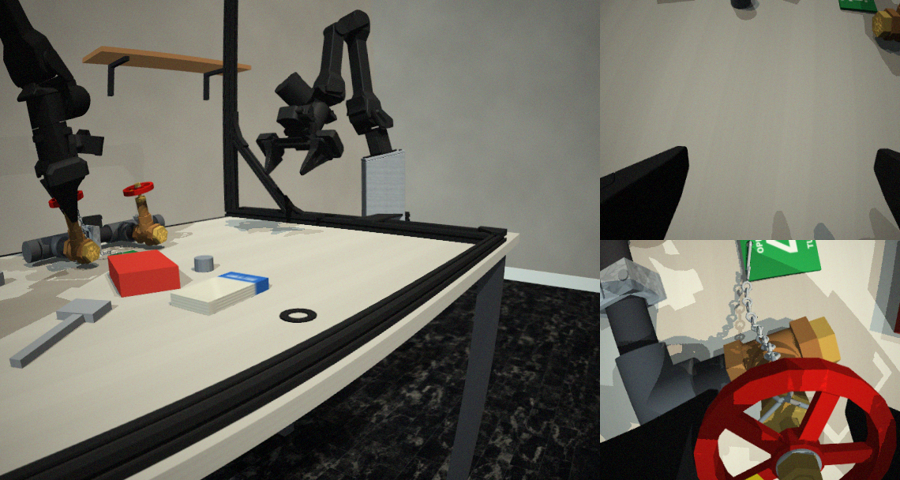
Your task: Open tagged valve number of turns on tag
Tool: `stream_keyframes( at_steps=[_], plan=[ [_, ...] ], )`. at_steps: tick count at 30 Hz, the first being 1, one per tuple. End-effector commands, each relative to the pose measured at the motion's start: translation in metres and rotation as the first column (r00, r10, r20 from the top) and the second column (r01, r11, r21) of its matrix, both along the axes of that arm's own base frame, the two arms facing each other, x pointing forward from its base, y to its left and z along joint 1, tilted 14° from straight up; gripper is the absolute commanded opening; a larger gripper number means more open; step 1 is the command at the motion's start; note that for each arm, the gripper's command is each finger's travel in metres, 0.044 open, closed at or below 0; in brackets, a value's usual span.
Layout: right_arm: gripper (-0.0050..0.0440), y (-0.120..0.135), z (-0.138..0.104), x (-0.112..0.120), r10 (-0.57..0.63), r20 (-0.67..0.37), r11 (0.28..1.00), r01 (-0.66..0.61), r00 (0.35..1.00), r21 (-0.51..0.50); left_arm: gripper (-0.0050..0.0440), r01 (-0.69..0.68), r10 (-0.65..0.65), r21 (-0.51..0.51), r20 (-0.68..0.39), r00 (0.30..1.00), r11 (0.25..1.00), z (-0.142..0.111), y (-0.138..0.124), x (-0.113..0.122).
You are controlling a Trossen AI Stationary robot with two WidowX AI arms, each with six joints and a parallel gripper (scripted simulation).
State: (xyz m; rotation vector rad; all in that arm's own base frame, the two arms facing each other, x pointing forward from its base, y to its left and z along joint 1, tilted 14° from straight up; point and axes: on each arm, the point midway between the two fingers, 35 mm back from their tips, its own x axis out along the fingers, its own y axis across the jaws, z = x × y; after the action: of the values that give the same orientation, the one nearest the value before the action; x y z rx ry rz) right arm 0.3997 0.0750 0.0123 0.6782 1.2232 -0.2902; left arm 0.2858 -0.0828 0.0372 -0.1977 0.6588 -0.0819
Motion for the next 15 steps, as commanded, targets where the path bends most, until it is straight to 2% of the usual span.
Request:
stream_keyframes(
  at_steps=[1, 2, 4, 6, 10, 15],
  plan=[
    [0.0000, 0.0000, 0.0000, 0.0000, 0.203, 0.026, 0.977, -0.201, 0.979, -0.076, 0.0400, 0.000, 0.000, 0.000, 0.000, 1.000, 1.000, 0.0000, 0.0000, 0.0000],
    [0.0000, 0.0000, 0.0000, 0.0000, 0.251, 0.029, 0.964, -0.247, 0.968, -0.095, 0.0400, 0.000, 0.000, 0.000, 0.000, 1.000, 1.000, 0.0000, 0.0000, 0.0000],
    [0.0000, 0.0000, 0.0000, 0.0000, 0.251, 0.029, 0.964, -0.247, 0.968, -0.095, 0.0400, 0.000, 0.000, 0.000, 0.000, 1.000, 1.000, 0.0000, 0.0000, 0.0000],
    [0.0000, 0.0000, 0.0000, 0.0000, 0.397, 0.034, 0.909, -0.388, 0.917, -0.154, 0.0400, 0.000, 0.000, 0.000, 0.000, 1.000, 1.000, 0.0000, 0.0000, 0.0000],
    [0.0000, 0.0001, 0.0000, 0.0000, 0.567, 0.028, 0.806, -0.547, 0.823, -0.228, 0.0400, 0.000, 0.000, 0.000, 0.000, 1.000, 1.000, 0.0000, 0.0000, 0.0000],
    [0.0000, 0.0001, 0.0000, 0.0000, 0.748, -0.001, 0.630, -0.710, 0.664, -0.315, 0.0400, 0.000, 0.000, 0.000, 0.000, 1.000, 1.000, 0.0000, 0.0000, 0.0000]
  ],
)
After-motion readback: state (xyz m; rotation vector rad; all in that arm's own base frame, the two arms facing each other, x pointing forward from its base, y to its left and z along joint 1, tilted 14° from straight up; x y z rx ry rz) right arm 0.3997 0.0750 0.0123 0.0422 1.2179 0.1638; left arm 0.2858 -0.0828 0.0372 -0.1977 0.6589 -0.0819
